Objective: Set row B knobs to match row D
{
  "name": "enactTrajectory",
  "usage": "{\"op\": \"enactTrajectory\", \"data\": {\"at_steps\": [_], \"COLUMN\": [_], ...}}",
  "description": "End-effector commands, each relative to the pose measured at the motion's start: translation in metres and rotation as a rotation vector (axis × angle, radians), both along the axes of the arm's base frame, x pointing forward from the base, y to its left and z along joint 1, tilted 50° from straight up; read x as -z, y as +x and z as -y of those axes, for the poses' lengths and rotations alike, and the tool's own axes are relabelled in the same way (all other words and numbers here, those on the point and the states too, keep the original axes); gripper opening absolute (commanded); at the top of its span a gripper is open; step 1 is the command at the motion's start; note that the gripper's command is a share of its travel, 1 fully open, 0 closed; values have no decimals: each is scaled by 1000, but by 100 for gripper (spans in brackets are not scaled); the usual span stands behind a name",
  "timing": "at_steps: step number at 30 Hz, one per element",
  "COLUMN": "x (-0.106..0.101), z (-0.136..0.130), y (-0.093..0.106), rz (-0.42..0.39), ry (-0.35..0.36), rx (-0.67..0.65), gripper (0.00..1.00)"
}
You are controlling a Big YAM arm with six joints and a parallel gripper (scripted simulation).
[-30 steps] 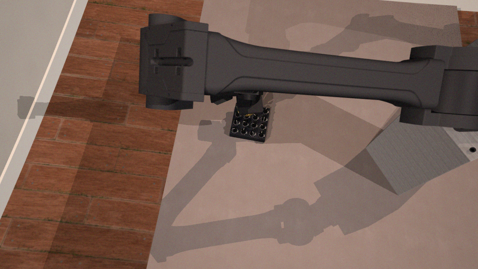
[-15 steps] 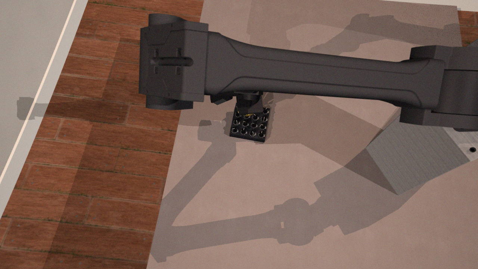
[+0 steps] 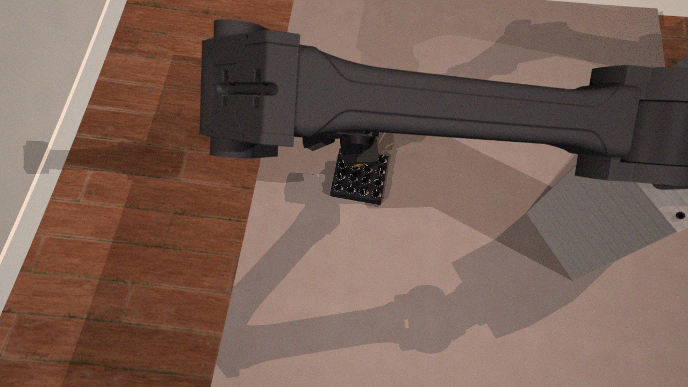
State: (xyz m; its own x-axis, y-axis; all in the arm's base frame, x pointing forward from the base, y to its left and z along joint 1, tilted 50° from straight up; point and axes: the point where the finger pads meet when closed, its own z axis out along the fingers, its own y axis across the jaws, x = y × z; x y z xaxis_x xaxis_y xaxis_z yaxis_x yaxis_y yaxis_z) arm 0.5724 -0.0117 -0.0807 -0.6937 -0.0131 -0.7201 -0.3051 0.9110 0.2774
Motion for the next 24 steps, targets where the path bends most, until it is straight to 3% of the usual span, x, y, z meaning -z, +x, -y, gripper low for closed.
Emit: {"op": "enactTrajectory", "data": {"at_steps": [1, 24], "x": [10, 10], "z": [-3, -3], "y": [-9, -9], "rz": [-18, -17], "ry": [6, 6], "rx": [2, 2], "gripper": [18, 18]}}
